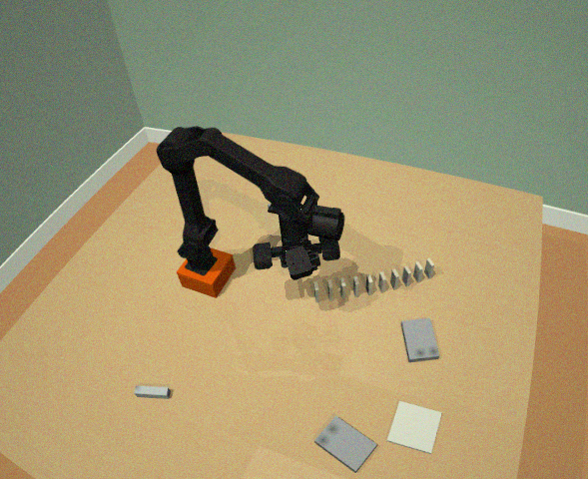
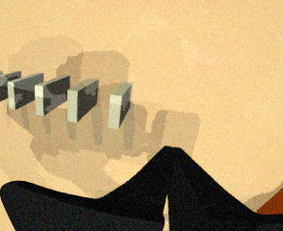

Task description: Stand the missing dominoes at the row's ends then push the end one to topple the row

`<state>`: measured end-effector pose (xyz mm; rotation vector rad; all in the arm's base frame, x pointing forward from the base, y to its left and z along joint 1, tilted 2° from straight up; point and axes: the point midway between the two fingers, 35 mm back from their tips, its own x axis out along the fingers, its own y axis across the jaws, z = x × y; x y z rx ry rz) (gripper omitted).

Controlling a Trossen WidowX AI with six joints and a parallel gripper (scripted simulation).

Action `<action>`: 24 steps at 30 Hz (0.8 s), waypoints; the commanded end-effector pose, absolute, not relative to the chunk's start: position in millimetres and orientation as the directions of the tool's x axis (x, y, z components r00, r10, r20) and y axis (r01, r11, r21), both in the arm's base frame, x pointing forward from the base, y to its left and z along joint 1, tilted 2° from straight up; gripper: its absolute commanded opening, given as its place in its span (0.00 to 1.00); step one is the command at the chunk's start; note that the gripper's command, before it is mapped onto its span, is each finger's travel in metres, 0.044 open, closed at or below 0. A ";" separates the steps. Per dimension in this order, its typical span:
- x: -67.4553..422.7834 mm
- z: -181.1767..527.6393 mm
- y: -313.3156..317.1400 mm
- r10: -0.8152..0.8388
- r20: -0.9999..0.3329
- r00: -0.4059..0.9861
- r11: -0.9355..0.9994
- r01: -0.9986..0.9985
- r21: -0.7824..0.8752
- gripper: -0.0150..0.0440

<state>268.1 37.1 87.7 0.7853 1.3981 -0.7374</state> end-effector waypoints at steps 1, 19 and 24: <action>268.4 88.3 37.5 0.014 -0.999 0.048 0.550 0.834 0.048 0.25; 272.8 30.5 38.6 0.014 -0.999 0.048 0.550 0.834 0.047 0.25; 270.6 8.0 38.6 0.014 -0.999 0.047 0.550 0.834 0.047 0.25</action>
